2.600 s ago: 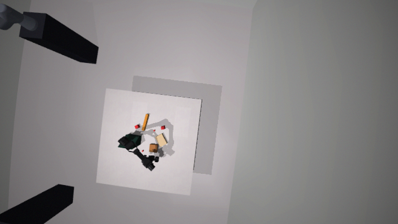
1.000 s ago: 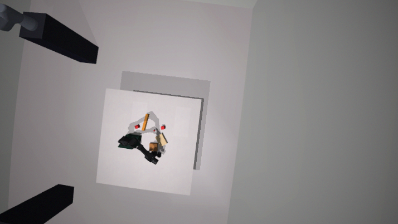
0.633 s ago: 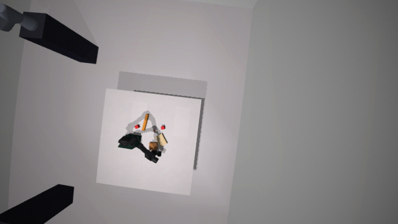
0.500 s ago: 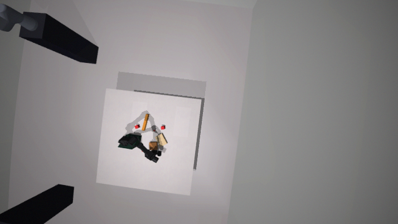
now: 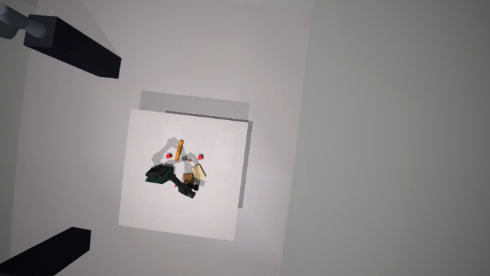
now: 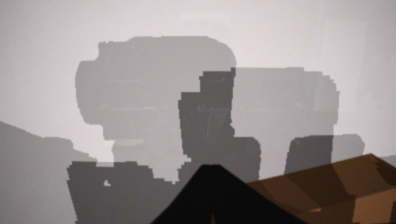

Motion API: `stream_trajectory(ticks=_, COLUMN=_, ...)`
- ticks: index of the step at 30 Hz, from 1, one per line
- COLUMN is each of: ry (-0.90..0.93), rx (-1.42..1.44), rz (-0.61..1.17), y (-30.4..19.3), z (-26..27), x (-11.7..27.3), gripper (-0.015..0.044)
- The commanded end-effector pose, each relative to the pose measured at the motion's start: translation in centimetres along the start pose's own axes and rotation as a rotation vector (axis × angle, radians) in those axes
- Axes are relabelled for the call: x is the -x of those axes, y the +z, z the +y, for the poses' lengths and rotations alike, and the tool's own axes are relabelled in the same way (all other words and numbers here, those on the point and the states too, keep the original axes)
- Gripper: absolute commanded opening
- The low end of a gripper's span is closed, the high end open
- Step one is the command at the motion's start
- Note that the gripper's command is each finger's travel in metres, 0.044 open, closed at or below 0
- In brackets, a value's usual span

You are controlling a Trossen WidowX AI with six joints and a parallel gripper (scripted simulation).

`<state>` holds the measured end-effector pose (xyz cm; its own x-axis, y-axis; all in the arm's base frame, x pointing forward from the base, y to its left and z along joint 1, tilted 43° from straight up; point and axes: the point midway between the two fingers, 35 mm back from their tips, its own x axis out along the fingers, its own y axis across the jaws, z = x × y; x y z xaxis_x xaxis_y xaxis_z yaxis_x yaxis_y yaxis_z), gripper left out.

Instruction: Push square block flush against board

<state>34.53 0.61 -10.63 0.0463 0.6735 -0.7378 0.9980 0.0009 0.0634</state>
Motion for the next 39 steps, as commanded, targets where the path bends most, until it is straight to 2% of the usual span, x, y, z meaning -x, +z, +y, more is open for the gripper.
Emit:
stream_trajectory(ticks=1, ry=-0.009, rx=0.001, rz=0.007, y=-0.9, z=-0.2, x=-0.3, gripper=0.0000)
stream_trajectory(ticks=39, ry=-0.010, rx=0.000, rz=0.008, y=-4.3, z=-0.8, x=-0.3, gripper=0.0000)
